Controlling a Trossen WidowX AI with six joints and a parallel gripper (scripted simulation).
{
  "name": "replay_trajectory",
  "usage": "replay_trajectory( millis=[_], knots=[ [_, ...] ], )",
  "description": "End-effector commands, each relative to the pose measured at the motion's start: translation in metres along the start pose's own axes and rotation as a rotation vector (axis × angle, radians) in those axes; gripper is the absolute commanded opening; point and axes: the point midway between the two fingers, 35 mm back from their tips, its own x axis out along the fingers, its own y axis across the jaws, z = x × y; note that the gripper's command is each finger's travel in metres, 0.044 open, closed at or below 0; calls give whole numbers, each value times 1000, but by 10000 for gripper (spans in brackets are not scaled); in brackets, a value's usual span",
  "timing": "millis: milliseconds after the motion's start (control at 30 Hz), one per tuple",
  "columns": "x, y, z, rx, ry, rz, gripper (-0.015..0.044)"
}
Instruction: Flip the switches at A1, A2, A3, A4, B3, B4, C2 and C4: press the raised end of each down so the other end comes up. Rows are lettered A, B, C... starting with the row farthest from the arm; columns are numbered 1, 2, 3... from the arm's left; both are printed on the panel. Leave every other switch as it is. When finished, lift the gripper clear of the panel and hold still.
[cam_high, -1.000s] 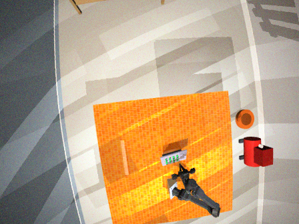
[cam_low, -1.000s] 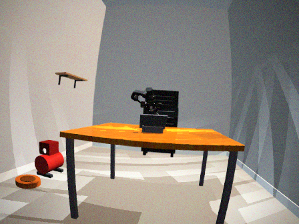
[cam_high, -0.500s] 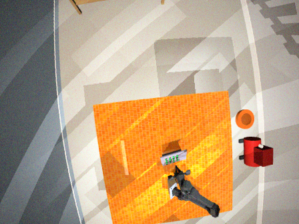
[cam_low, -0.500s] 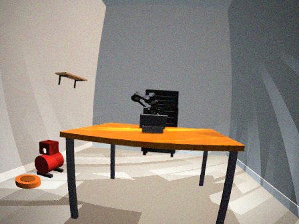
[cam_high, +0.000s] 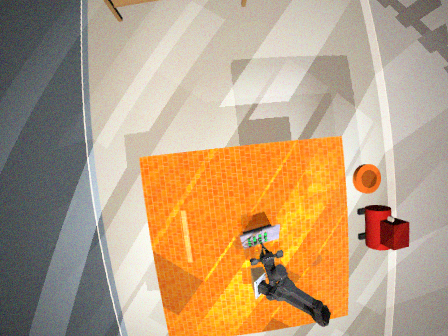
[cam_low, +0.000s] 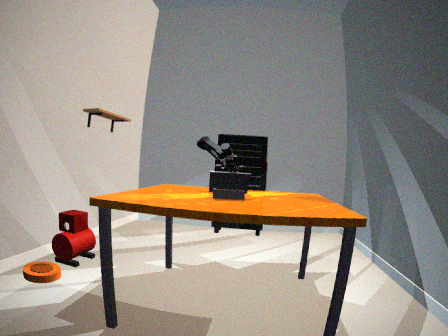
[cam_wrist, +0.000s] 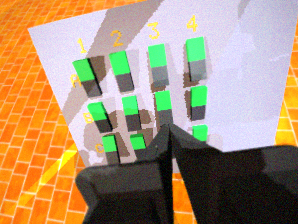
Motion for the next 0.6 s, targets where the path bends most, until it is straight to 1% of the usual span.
replay_trajectory(
  millis=[0, 233, 567],
  knots=[
    [4, 0, 0, -2, -2, 2, 0],
    [15, 0, 0, -2, -2, 2, 0],
    [15, 0, 0, -2, -2, 2, 0]
  ],
)
